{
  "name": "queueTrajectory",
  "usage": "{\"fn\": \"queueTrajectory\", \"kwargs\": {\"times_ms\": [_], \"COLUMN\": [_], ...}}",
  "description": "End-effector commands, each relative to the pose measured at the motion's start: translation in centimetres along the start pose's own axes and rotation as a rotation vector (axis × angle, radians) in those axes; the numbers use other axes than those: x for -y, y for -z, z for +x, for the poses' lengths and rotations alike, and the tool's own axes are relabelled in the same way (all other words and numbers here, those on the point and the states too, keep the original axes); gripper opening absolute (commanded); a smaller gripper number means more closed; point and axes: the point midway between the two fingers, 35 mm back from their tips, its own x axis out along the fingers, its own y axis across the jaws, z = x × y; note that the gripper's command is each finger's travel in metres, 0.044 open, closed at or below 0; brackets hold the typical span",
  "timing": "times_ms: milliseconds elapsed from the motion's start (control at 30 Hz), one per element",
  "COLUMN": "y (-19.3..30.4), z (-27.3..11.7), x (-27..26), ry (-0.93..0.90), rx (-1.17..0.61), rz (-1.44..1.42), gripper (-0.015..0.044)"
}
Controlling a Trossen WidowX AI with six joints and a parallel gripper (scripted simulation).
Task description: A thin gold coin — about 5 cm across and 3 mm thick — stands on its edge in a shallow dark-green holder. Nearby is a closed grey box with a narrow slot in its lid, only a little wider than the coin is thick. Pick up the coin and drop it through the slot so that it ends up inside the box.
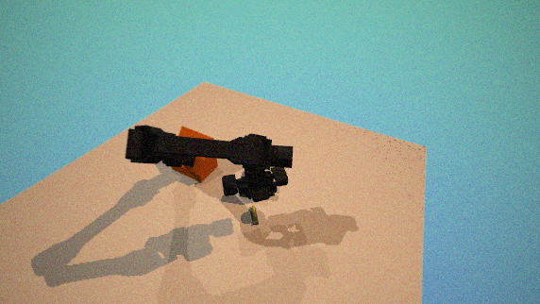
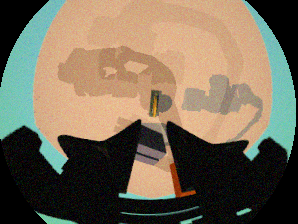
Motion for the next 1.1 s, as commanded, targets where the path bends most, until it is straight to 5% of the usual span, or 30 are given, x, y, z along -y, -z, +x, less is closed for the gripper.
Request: {"fn": "queueTrajectory", "kwargs": {"times_ms": [0, 1067], "y": [0.1, 0.2], "z": [2.6, 7.7], "x": [0.6, 0.6], "ry": [0.022, 0.022], "rx": [-0.002, -0.001], "rz": [-0.001, 0.000], "gripper": [0.0161, 0.0161]}}
